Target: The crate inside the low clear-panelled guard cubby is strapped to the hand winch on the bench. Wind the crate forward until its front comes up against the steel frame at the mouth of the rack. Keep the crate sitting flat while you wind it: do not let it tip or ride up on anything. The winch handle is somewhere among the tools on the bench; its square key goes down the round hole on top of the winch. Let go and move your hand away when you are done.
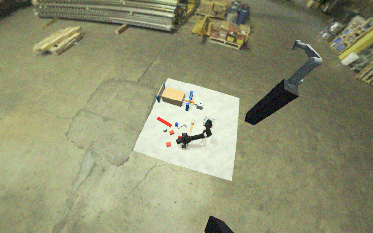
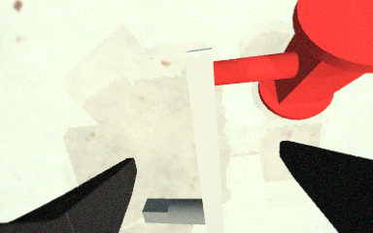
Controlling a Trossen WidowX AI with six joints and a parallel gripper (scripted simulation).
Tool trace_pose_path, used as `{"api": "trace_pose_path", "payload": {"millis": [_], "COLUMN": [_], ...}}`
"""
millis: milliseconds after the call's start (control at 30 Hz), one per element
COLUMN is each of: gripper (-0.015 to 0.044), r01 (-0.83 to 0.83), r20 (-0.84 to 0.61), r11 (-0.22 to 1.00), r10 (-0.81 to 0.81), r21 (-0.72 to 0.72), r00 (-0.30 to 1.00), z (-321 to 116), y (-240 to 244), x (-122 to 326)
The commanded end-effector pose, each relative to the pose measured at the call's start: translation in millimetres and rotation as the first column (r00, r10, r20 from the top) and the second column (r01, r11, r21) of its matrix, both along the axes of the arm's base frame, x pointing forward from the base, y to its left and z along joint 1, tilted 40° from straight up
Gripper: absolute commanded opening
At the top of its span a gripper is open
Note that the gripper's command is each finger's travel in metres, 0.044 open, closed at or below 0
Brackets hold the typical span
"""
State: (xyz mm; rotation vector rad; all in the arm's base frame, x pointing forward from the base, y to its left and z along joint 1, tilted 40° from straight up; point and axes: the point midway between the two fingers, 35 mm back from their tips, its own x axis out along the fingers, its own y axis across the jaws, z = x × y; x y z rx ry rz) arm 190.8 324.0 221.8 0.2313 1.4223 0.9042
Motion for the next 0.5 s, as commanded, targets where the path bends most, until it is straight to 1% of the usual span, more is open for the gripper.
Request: {"api": "trace_pose_path", "payload": {"millis": [0,333,467], "gripper": [0.0440,0.0440,0.0335], "r01": [0.003,0.003,-0.001], "r20": [-0.003,-0.003,0.002], "r11": [1.000,1.000,1.000], "r10": [-0.003,-0.003,0.001], "r21": [-0.005,-0.005,0.004], "r00": [1.000,1.000,1.000], "z": [-5.0,-13.6,-8.8], "y": [2.1,9.5,8.8], "x": [-0.6,-1.9,-1.7]}}
